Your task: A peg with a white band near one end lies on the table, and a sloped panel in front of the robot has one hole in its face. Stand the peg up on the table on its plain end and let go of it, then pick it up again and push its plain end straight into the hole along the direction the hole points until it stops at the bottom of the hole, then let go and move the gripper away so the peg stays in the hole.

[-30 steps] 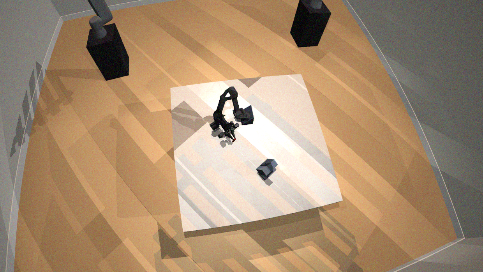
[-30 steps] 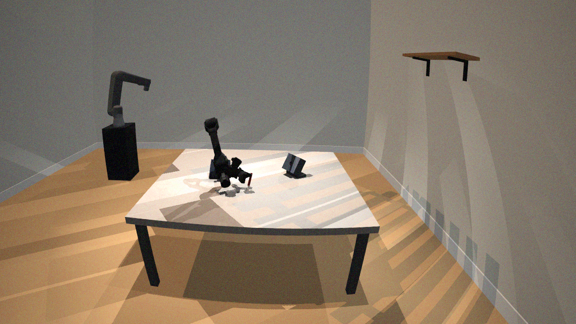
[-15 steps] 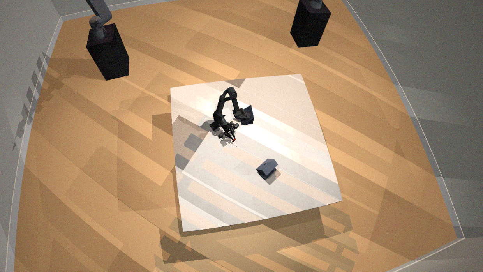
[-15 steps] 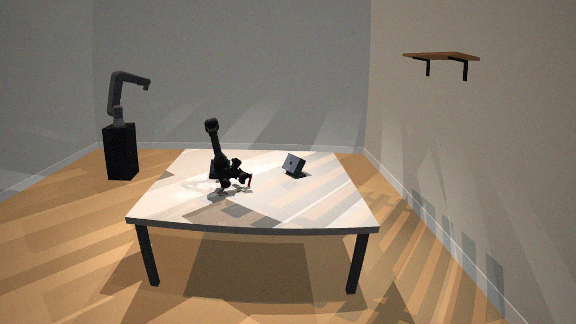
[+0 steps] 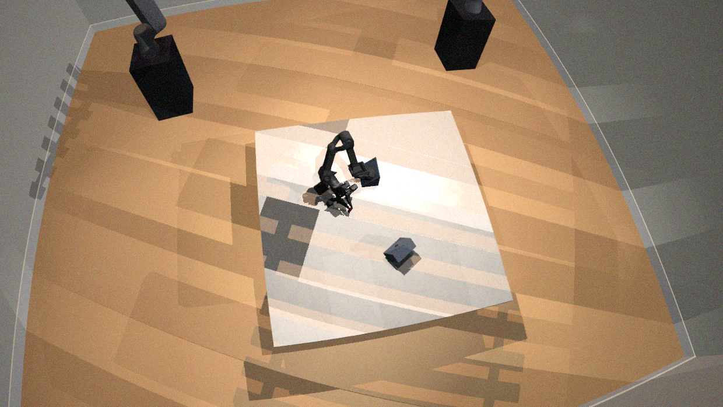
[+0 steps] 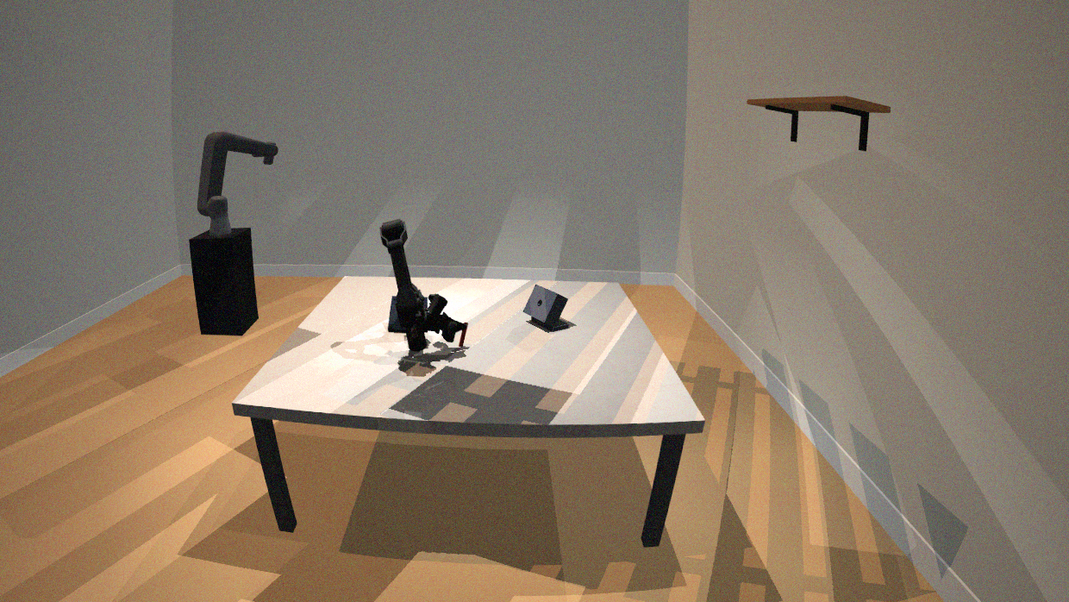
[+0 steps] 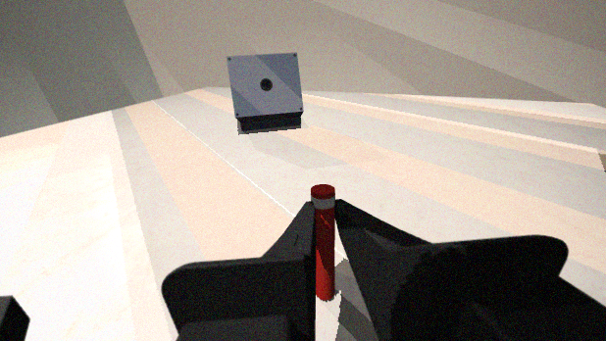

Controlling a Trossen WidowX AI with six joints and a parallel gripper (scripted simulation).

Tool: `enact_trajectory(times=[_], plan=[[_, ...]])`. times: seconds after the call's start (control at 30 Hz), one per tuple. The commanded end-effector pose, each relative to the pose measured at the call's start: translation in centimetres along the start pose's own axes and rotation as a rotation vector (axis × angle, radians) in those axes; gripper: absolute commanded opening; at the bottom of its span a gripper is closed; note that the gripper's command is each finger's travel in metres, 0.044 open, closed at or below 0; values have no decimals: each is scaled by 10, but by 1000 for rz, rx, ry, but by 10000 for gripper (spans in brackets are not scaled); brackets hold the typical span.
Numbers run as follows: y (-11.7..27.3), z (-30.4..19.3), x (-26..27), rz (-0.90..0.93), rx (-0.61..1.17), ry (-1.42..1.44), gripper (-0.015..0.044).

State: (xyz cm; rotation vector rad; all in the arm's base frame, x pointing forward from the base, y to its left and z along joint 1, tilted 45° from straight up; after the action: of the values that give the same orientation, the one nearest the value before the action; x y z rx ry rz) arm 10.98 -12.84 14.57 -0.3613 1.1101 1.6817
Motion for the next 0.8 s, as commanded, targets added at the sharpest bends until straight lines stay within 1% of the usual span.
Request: enact_trajectory(times=[0.0, 0.77], plan=[[1, -2, 0, 0, 1, 0, 50], [4, -5, 1, -1, -26, 9, 50]])
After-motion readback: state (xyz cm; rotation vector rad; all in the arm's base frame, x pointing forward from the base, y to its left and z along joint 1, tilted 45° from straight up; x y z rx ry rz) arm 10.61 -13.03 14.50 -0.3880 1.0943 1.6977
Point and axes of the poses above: the point midway between the two fingers, 35 mm back from their tips, its own y axis back along the fingers, its own x axis across the jaws, z = x × y, the point moved 5 cm from there along y, back along the fingers, and after that the axes turned 6 degrees about y, right-handed, at the moved point
